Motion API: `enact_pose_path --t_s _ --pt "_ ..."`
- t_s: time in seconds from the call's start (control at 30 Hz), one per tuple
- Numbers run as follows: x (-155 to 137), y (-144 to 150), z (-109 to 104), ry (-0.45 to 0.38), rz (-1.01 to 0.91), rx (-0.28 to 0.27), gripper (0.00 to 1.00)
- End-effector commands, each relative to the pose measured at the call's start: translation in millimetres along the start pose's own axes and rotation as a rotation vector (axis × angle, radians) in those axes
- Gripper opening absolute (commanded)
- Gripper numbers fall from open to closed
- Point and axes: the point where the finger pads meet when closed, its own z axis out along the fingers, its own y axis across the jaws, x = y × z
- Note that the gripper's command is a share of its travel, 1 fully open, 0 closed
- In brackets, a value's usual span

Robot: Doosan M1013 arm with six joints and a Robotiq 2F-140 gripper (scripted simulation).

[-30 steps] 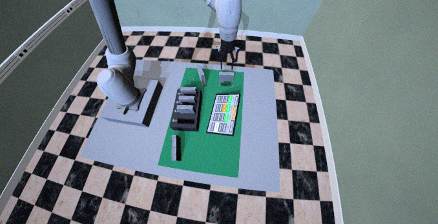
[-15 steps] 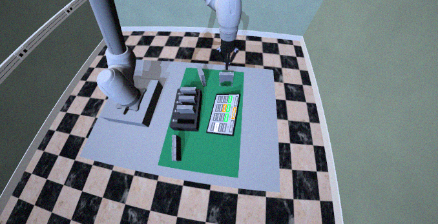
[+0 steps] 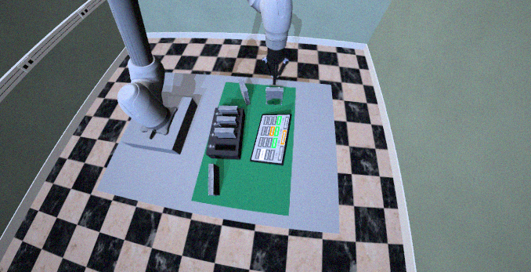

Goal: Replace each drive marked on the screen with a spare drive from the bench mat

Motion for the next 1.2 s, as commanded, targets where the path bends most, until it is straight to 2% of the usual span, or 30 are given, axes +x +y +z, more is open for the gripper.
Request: enact_pose_path --t_s 0.0,0.13,0.2,0.3,0.47,0.6,0.67,0.7,1.17 --pt "2.9 -10.6 -1.7 0.001 0.066 -0.001 0.10" --pt "11.7 -53.6 -4.2 0.001 0.328 -0.001 0.10" --pt "11.7 -53.6 -4.2 0.001 0.328 -0.001 0.10" --pt "18.1 -98.7 -4.8 0.001 0.597 -0.001 0.10" --pt "22.6 -164.3 -2.1 0.006 0.879 0.006 0.10" --pt "22.8 -185.2 -0.3 0.002 1.111 -0.001 0.10" --pt "22.8 -186.3 -0.2 0.002 1.118 -0.001 0.10" --pt "22.8 -186.3 -0.2 0.002 1.118 -0.001 0.89" --pt "22.8 -186.3 -0.2 0.002 1.118 -0.001 0.89"
